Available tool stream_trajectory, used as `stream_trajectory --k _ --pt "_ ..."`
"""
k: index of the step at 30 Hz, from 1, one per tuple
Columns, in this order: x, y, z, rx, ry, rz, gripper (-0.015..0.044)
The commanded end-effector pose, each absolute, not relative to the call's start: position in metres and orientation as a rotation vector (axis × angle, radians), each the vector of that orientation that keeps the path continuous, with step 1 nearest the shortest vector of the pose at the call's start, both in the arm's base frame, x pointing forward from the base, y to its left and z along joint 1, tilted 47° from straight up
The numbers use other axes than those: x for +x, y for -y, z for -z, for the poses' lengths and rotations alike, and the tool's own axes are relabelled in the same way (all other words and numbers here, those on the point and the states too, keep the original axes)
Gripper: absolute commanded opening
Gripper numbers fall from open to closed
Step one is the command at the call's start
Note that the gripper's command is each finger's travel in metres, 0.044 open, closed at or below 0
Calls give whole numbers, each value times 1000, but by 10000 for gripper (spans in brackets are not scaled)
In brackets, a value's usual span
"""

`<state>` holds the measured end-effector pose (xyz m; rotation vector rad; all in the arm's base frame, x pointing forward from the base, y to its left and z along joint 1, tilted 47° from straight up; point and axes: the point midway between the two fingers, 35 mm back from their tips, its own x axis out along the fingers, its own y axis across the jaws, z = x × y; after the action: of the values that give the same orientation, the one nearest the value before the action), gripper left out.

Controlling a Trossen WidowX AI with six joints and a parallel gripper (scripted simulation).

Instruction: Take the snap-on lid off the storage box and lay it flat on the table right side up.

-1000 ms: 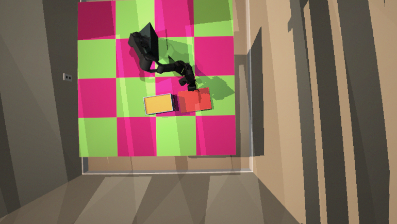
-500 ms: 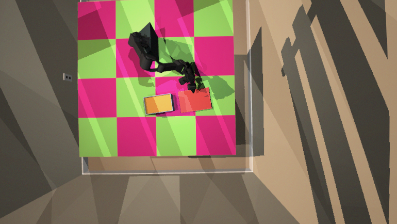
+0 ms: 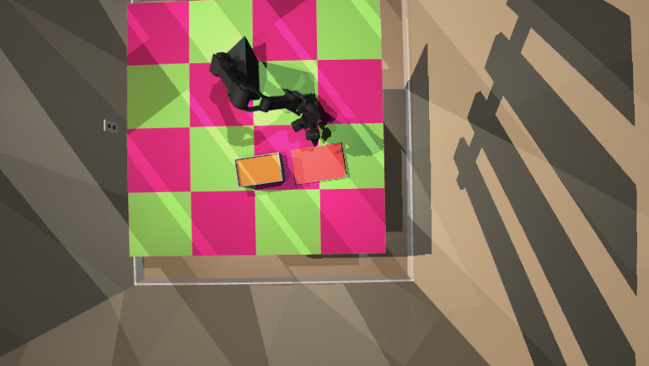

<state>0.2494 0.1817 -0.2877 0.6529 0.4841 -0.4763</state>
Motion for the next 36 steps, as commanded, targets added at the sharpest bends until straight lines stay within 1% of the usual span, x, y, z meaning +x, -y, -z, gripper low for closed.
stream_trajectory --k 1,14,36 --pt "242 -179 287 649 -481 477 440" --pt "217 -172 286 650 -480 474 440" --pt "198 -199 260 657 -416 422 440"
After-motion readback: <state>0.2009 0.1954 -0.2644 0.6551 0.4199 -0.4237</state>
